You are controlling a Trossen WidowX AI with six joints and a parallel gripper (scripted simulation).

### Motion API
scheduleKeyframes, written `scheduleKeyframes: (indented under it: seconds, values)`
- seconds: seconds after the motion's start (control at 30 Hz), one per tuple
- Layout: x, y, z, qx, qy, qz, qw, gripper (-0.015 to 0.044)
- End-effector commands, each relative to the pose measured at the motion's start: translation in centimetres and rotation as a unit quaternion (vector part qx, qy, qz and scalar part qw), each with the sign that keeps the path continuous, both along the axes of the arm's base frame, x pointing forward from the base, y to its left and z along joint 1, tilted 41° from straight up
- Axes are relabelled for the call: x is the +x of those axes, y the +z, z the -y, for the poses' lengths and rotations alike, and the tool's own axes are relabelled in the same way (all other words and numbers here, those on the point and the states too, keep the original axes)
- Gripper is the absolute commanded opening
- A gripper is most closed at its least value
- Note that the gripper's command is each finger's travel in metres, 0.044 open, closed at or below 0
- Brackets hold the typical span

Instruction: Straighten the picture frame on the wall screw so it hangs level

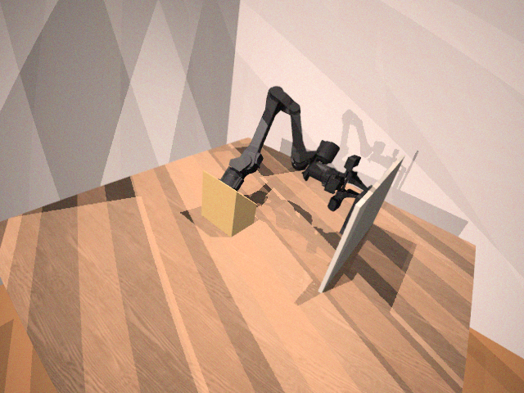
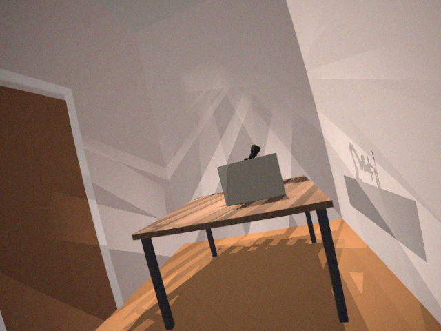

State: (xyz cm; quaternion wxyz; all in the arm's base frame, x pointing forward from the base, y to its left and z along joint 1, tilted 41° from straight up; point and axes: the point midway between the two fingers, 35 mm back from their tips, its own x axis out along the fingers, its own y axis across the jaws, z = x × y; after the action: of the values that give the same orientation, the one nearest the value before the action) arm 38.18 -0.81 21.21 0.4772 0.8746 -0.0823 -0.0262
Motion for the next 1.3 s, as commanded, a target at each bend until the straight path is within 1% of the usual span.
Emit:
scheduleKeyframes:
  seconds: [0.0, 1.27]
  values:
    - [-0.03, 0.12, 0.25, 0.002, -0.004, 0.003, 1.0, 0.0]
    - [0.13, -0.49, -0.5, 0.0, 0.003, 0.001, 1.0, 0.0]
